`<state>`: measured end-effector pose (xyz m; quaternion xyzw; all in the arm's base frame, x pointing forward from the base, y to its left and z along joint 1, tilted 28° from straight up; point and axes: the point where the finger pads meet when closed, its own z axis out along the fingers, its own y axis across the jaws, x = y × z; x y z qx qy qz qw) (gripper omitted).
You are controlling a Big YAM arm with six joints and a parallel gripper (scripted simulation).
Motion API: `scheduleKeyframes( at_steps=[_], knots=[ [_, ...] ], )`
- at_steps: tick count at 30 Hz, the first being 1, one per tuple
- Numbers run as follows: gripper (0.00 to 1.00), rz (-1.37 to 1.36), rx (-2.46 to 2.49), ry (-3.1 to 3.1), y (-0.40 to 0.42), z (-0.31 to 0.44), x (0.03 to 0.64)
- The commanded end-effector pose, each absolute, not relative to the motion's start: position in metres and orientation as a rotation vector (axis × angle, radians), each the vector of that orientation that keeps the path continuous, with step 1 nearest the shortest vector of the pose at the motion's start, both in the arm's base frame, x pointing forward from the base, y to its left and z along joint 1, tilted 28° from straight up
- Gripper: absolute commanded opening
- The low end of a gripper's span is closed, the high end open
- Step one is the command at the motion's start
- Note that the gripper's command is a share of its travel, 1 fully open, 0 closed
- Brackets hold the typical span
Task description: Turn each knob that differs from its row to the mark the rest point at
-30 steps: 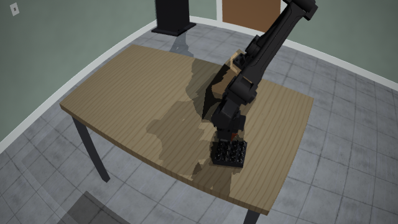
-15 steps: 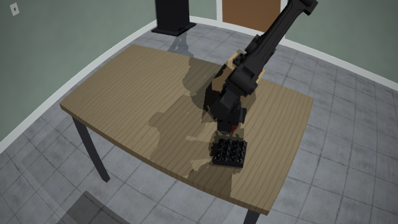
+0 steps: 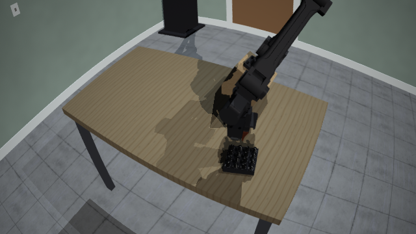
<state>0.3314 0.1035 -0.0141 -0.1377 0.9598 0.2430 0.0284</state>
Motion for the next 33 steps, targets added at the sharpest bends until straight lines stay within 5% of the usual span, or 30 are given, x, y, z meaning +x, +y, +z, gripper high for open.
scheduleKeyframes(
  at_steps=[1, 33],
  knots=[
    [0.18, 0.737, -0.401, 2.926, 0.102, -0.002, 0.355],
    [0.18, 0.78, 0.898, 3.007, 0.095, 0.018, 0.359]
  ],
)
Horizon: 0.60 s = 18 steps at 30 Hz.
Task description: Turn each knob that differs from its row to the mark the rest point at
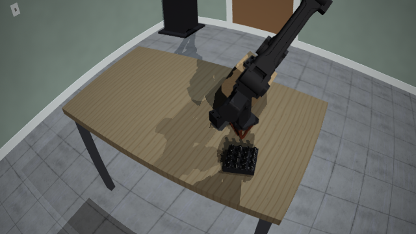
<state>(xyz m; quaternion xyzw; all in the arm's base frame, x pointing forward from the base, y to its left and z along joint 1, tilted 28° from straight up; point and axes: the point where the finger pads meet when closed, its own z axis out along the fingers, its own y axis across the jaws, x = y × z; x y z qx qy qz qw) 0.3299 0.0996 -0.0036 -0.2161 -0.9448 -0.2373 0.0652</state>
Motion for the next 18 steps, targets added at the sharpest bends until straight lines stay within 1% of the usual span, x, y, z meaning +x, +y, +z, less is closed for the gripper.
scheduleKeyframes(
  at_steps=[1, 18],
  knots=[
    [0.18, -0.731, -0.885, -2.817, 0.0957, 0.0188, 0.3583],
    [0.18, -0.662, -1.404, -2.501, 0.0944, 0.0233, 0.3589]
  ],
)
